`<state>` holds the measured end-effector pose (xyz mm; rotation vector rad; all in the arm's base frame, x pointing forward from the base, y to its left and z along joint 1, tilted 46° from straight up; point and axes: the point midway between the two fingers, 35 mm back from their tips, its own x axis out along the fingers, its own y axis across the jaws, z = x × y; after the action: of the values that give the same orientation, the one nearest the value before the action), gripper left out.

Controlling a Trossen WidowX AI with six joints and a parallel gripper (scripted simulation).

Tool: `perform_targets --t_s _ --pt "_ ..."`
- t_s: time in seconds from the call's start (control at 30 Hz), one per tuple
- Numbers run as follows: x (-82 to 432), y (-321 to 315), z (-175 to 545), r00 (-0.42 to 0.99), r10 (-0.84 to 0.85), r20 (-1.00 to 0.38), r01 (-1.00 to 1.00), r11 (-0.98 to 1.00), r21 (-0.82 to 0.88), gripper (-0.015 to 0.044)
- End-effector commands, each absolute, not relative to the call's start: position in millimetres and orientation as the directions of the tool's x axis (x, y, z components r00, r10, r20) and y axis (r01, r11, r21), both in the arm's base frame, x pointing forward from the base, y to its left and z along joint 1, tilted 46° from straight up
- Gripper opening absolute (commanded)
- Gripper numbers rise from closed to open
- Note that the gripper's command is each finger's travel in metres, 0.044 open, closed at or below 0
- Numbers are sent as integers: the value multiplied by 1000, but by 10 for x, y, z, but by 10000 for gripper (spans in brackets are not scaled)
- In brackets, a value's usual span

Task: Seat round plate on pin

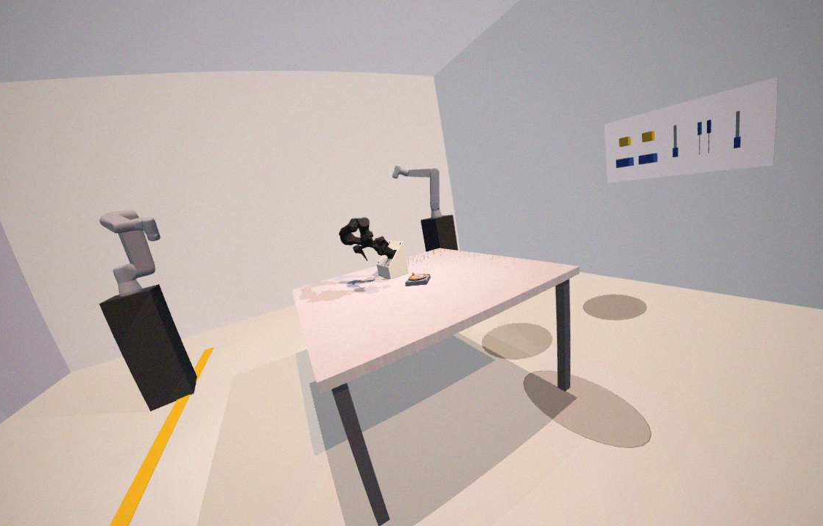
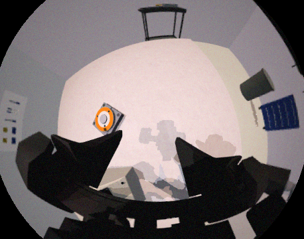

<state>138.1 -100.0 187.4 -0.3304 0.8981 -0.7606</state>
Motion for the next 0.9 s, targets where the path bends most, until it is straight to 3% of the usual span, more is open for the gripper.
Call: perform_targets --t_s 0.0,0.47,0.87 --pt "1392 -995 1868 388 -715 -582 452 698 -556 374" --pt "2079 -660 1204 219 -670 -709 314 736 -599 6" --pt "2341 -390 458 69 -672 -737 228 730 -644 0"
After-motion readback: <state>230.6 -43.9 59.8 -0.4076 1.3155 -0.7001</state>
